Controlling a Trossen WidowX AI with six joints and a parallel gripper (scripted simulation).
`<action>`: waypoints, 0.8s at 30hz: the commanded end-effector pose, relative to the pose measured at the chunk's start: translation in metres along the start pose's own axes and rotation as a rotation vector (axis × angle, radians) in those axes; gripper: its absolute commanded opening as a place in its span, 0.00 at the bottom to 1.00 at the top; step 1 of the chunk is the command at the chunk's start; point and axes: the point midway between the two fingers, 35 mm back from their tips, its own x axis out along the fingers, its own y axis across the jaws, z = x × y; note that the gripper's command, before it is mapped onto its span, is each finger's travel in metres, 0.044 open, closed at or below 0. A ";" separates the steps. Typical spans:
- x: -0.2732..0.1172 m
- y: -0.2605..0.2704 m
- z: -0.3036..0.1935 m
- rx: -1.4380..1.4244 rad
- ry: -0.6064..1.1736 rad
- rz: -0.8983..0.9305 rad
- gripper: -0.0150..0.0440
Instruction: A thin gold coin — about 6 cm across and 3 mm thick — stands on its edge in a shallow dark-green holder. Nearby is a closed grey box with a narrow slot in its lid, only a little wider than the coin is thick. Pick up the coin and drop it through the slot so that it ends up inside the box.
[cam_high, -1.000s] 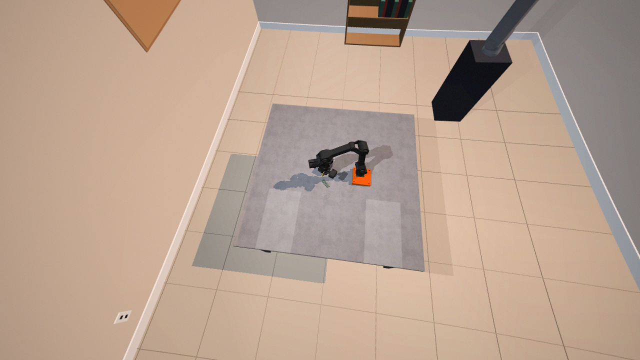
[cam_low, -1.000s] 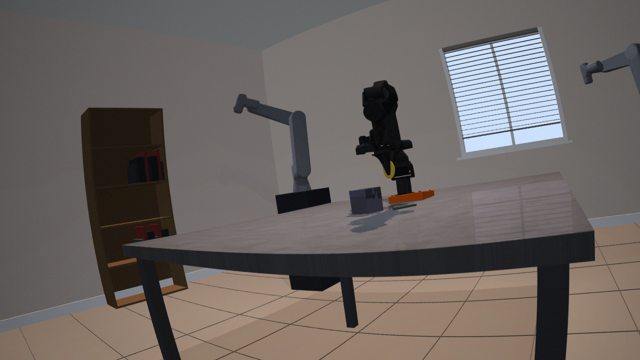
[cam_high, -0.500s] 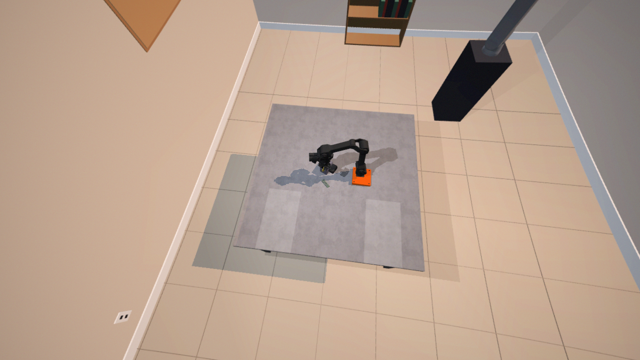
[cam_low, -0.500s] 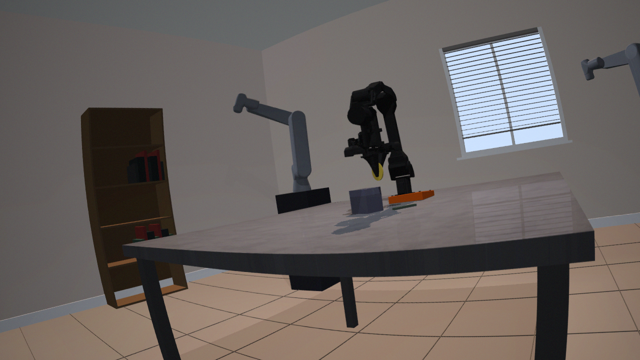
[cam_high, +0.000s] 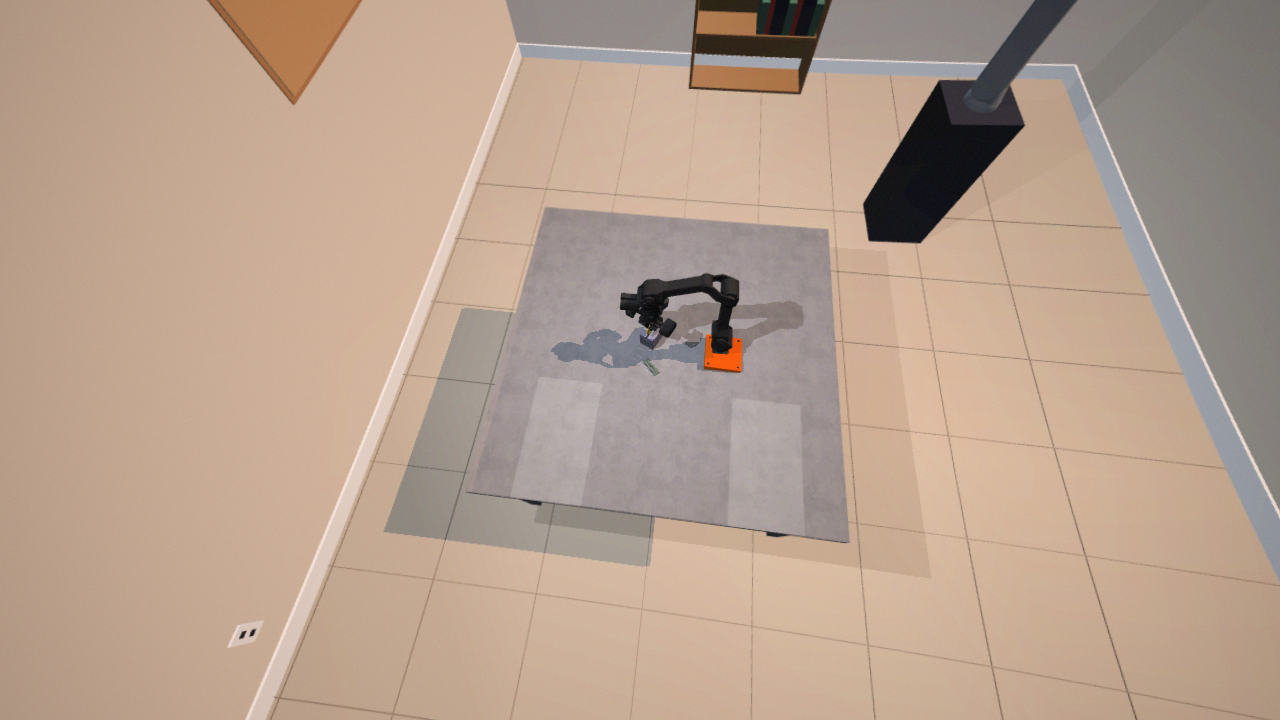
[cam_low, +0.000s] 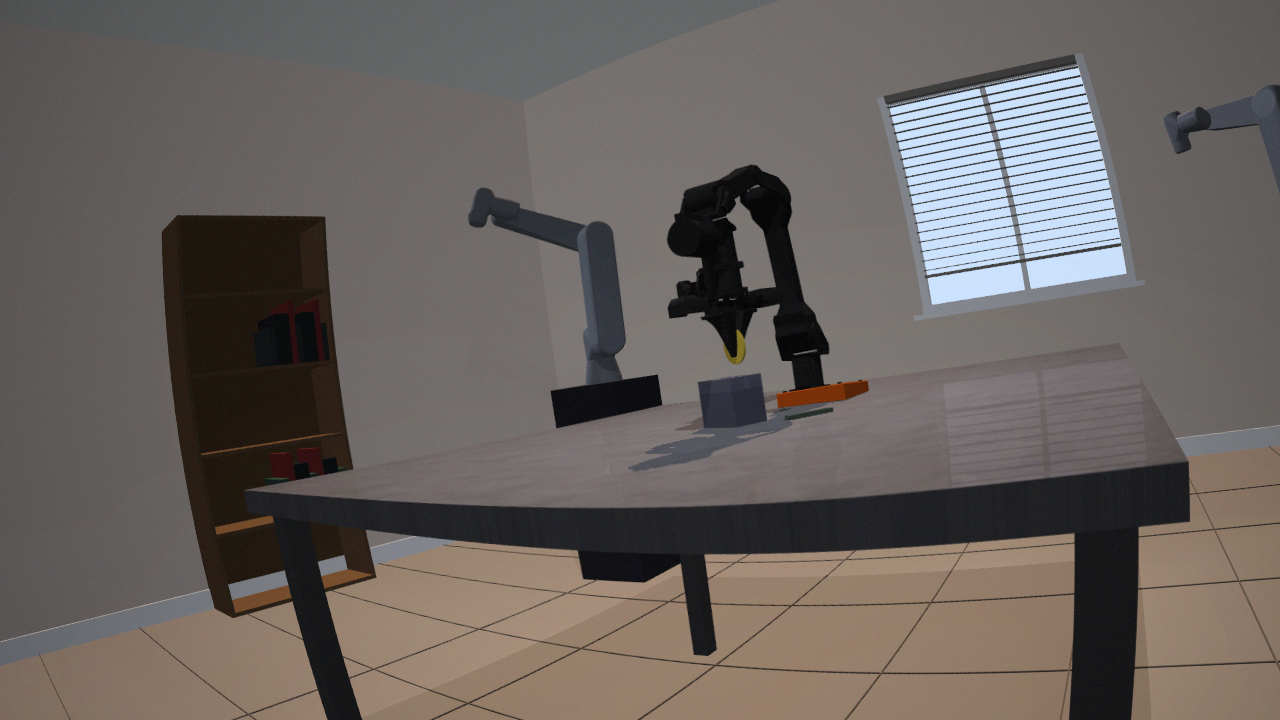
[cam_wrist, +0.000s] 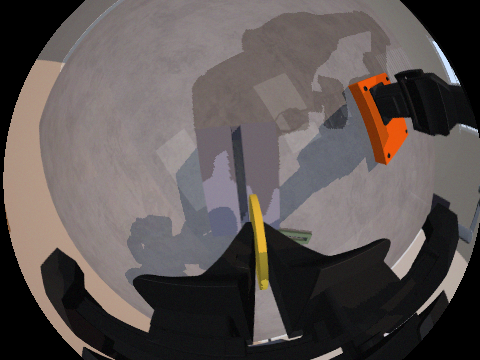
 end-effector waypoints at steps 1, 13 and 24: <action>-0.001 0.002 0.010 -0.002 -0.002 0.006 0.25; 0.000 0.005 0.017 0.002 -0.002 0.000 0.25; -0.001 0.005 0.020 -0.001 -0.003 0.000 0.25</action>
